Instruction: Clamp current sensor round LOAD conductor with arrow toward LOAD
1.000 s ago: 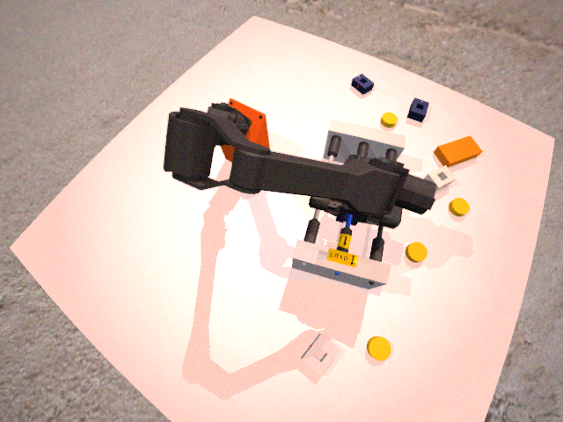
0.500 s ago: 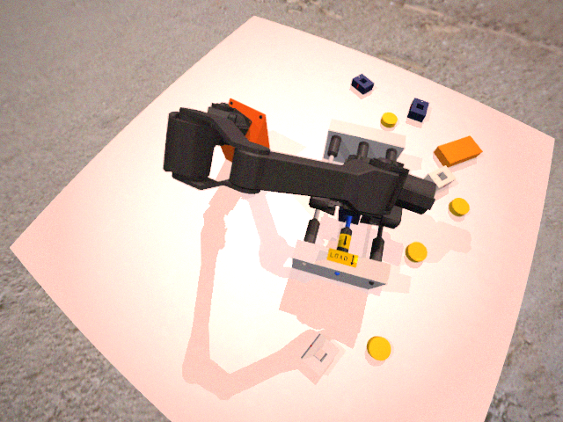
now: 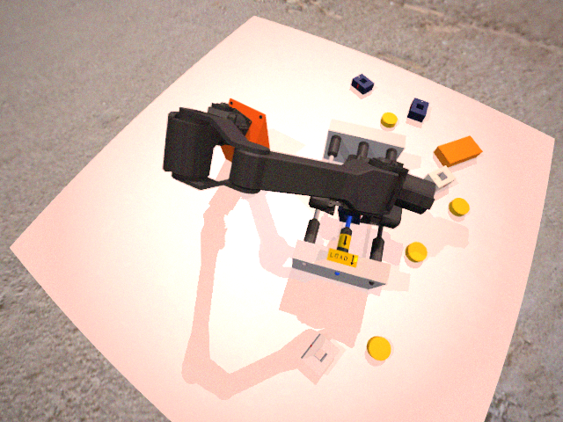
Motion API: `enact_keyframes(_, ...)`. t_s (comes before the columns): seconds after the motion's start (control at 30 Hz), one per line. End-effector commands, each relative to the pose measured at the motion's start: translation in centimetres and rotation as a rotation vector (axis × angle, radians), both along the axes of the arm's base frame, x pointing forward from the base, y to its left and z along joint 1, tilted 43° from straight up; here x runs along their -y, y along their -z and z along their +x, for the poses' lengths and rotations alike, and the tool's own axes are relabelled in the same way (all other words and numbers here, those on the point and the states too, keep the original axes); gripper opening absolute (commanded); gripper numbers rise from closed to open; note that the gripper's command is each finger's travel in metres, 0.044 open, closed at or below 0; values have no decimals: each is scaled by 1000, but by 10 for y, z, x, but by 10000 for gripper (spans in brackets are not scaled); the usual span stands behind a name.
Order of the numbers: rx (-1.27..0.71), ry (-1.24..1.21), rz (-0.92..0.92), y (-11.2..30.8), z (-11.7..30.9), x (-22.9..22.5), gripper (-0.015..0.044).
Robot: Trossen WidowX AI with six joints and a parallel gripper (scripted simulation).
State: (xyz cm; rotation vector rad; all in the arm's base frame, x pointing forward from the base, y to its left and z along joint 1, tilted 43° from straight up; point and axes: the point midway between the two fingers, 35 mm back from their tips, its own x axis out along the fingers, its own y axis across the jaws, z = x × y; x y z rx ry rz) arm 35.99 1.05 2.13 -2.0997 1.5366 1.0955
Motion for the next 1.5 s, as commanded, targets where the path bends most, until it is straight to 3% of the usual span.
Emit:
enact_keyframes(0.0, 0, 0, 0, 0, 0, 0, 303)
enact_keyframes(0.43, 0, 0, 0, 0, 0, 0, 216)
enact_keyframes(0.7, -4, 0, -1, -1, -1, 0, 6)
enact_keyframes(1.47, -45, 44, -27, 0, 5, -2, 0)
